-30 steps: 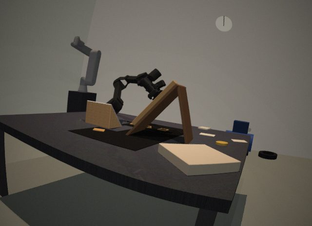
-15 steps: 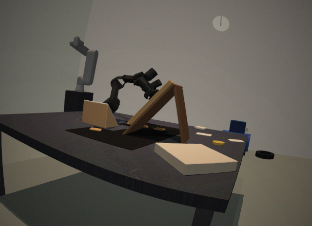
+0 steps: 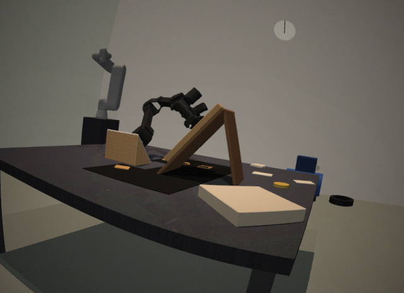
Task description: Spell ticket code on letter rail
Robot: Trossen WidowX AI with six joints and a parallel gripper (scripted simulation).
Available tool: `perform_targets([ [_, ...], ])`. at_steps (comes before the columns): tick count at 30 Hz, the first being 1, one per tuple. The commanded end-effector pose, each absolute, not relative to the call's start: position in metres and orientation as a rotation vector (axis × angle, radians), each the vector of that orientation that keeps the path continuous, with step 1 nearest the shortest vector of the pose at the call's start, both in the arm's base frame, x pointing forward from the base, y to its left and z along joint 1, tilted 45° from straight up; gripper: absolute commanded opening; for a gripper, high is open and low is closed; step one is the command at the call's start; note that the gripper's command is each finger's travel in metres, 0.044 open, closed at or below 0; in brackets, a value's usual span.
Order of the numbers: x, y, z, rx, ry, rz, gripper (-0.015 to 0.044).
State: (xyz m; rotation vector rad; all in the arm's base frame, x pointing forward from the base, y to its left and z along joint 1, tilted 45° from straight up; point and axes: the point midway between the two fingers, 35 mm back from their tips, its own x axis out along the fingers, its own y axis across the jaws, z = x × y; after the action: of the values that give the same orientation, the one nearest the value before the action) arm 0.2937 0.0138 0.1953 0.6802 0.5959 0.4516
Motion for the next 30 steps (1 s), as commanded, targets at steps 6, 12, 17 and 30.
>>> perform_targets([
  [6, 0.295, 0.011, 0.192, 0.677, 0.595, 0.456, 0.0],
  [12, 0.295, 0.009, 0.19, 0.677, 0.595, 0.456, 0.0],
  [17, 0.296, 0.007, 0.188, 0.677, 0.595, 0.456, 0.0],
  [30, 0.297, 0.002, 0.183, 0.676, 0.595, 0.456, 0.0],
])
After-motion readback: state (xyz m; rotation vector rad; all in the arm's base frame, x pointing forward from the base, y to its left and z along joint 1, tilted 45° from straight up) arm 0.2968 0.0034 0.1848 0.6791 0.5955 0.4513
